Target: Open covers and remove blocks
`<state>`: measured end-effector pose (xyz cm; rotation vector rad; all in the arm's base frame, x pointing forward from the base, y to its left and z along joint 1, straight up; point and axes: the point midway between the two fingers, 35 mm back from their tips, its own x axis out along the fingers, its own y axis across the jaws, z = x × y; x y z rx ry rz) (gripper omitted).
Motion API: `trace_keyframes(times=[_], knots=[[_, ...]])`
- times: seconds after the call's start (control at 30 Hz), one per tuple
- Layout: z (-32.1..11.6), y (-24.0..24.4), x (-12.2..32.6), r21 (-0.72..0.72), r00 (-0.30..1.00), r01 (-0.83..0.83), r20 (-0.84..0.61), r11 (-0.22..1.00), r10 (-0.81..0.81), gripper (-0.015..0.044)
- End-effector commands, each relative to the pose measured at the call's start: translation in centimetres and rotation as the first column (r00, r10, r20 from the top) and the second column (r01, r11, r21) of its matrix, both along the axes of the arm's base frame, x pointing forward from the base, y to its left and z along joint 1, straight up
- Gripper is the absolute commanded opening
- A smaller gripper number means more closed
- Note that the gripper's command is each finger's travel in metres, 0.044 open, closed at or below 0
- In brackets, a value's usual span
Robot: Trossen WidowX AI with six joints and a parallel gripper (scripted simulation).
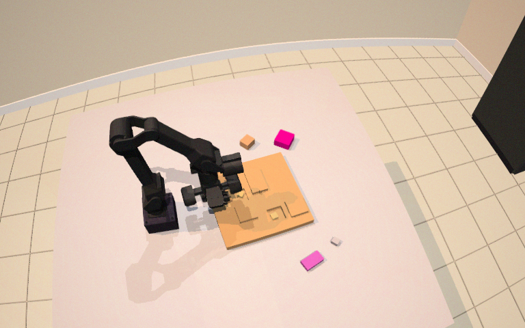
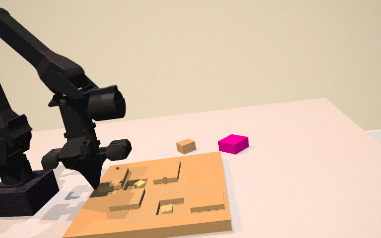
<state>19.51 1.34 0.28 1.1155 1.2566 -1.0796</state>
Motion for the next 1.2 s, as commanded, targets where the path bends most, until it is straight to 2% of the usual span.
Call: trace_keyframes(times=[0.0, 1.17], knots=[[-0.1, -0.1, 0.6, -0.003, 1.0, -0.005, -0.002, 1.0, 0.005, 0.0], [0.0, 0.3, 4.4, -0.002, 1.0, -0.005, 0.001, 1.0, 0.005, 0.0]])
